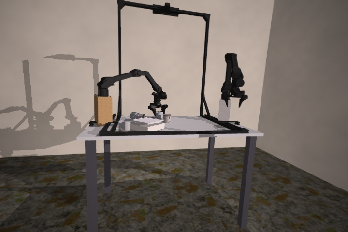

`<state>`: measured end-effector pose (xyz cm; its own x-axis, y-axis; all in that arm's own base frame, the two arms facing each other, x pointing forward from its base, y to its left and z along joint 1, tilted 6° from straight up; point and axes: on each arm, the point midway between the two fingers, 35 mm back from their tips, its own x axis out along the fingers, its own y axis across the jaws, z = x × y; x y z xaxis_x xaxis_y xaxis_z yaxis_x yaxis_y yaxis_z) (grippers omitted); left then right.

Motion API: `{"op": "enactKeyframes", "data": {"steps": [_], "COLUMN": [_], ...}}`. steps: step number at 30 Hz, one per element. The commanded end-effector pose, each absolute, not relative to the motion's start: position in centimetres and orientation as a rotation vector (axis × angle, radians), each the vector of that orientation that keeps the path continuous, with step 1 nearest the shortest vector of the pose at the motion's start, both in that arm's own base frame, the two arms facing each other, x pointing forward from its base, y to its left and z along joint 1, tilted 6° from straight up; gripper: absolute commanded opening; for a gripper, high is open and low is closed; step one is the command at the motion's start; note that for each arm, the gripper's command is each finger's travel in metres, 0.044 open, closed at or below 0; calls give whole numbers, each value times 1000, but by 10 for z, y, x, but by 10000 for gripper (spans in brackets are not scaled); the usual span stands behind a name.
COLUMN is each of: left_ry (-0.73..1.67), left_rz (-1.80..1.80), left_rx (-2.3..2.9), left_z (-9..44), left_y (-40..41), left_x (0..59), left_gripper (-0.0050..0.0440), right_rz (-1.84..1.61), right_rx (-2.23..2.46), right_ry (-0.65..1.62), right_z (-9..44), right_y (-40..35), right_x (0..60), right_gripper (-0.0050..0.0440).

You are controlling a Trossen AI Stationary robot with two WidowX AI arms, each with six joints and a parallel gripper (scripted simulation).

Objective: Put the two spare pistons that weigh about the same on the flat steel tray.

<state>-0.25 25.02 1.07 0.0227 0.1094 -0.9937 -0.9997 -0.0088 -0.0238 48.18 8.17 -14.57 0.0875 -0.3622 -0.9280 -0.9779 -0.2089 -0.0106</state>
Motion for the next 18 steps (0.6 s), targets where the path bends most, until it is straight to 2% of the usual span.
{"op": "enactKeyframes", "data": {"steps": [1,18], "left_ry": [1106,1106], "left_rz": [1248,1248], "left_rx": [-1146,-1146], "left_z": [11,11], "left_y": [250,250], "left_x": [-2,-2], "left_gripper": [440,440], "right_rz": [1117,1117], "right_rx": [-1674,-1674], "right_ry": [1340,1340], "right_z": [-140,-117], "right_y": [83,93], "right_x": [482,480], "right_gripper": [378,378]}}
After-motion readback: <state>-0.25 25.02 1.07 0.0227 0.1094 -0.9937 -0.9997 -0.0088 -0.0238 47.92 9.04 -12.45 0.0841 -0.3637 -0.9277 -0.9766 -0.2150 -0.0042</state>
